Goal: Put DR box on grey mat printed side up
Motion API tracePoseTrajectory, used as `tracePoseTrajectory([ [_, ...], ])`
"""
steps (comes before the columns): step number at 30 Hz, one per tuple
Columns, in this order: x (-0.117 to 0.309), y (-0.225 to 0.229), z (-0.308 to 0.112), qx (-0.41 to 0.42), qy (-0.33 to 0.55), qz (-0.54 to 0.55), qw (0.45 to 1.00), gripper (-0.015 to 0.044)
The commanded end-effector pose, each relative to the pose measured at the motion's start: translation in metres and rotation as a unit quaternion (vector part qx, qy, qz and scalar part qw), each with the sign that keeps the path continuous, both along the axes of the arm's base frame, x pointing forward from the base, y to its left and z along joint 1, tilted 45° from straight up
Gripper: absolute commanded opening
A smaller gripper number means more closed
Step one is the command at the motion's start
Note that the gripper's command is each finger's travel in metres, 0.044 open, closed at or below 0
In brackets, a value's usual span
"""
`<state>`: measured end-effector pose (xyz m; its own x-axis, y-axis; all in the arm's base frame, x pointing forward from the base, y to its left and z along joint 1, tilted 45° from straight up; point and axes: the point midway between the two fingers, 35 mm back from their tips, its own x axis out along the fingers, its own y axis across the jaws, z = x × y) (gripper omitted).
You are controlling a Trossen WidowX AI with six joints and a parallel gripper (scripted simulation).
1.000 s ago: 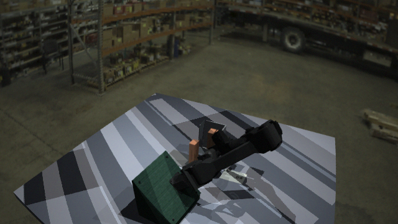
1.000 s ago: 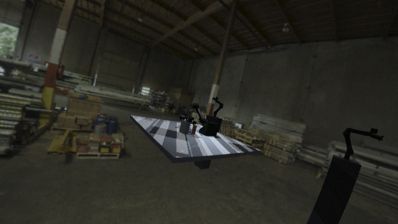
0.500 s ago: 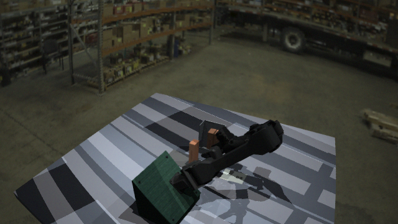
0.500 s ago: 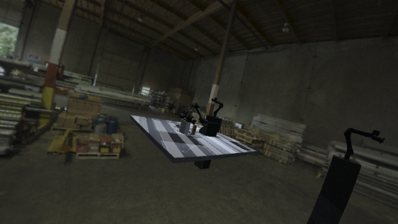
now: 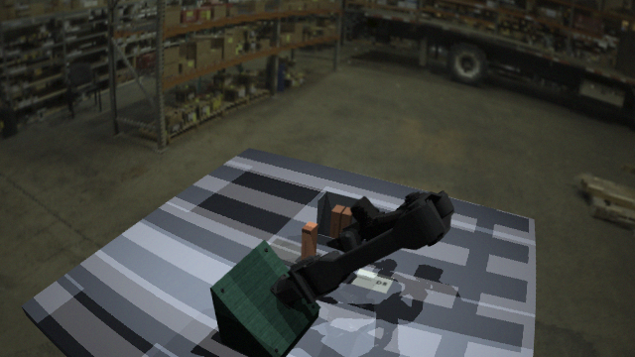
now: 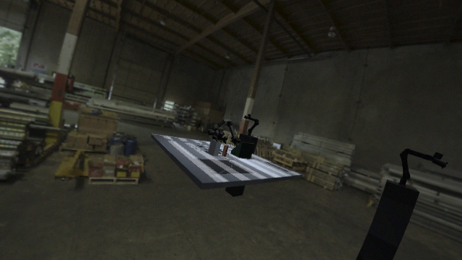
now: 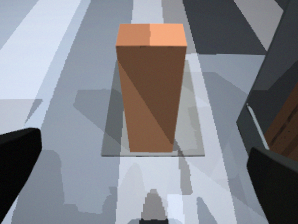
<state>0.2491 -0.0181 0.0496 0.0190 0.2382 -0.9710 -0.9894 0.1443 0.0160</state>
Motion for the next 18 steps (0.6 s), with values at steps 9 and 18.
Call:
tracePoseTrajectory([
  [9,0.001,0.009,0.013,-0.002,-0.001,-0.001,1.000,0.0440],
  [18,0.002,0.019,0.024,-0.002,-0.001,-0.001,1.000,0.0440],
])
